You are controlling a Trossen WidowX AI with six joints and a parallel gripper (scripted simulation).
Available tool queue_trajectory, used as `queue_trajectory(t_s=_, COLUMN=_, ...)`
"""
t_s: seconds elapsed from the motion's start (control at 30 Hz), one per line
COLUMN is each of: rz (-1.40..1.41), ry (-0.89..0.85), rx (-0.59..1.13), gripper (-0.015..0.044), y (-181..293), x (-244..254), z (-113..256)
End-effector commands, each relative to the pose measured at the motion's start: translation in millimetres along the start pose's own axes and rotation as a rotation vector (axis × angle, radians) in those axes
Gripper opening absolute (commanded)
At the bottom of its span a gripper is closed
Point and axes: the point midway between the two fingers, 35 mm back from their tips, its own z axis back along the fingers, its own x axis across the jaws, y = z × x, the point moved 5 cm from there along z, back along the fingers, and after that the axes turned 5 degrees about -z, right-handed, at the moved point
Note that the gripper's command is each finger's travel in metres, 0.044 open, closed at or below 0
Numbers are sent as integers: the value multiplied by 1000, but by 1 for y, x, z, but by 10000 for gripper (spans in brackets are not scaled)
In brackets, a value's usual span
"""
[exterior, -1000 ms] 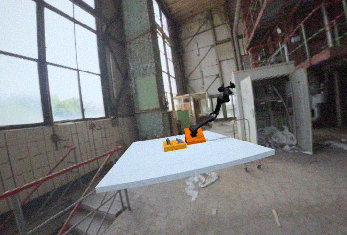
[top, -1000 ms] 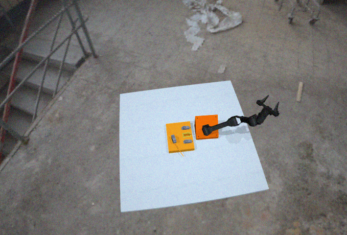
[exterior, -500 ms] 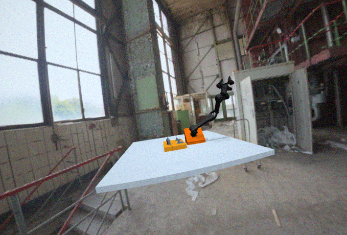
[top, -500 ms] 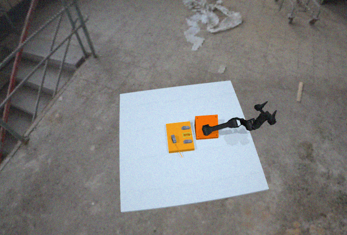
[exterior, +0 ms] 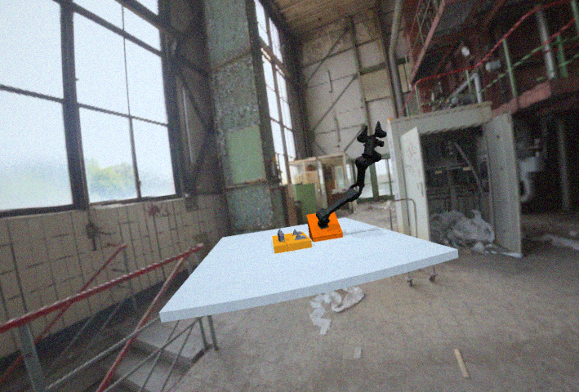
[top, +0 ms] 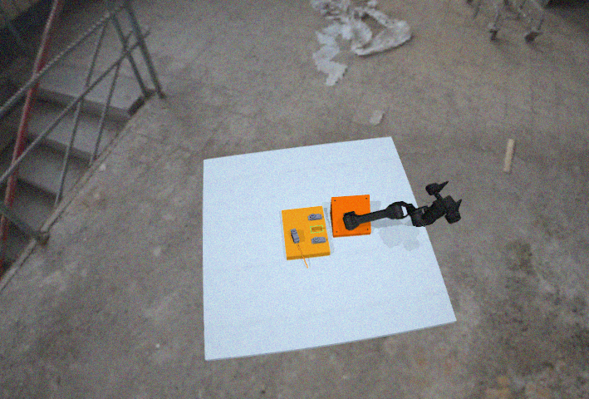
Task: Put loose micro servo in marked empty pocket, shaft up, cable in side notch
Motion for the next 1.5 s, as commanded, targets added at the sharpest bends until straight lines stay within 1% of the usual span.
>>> queue_trajectory(t_s=0.0, rz=10, ry=-21, rx=29, gripper=440, y=13, x=4, z=2)
queue_trajectory(t_s=0.3, rz=86, ry=-113, rx=200, gripper=440, y=86, x=18, z=15)
queue_trajectory(t_s=0.67, rz=148, ry=-211, rx=438, gripper=440, y=173, x=24, z=42)
queue_trajectory(t_s=1.2, rz=224, ry=-261, rx=808, gripper=440, y=292, x=2, z=103)
queue_trajectory(t_s=1.47, rz=295, ry=-271, rx=964, gripper=440, y=338, x=-16, z=135)
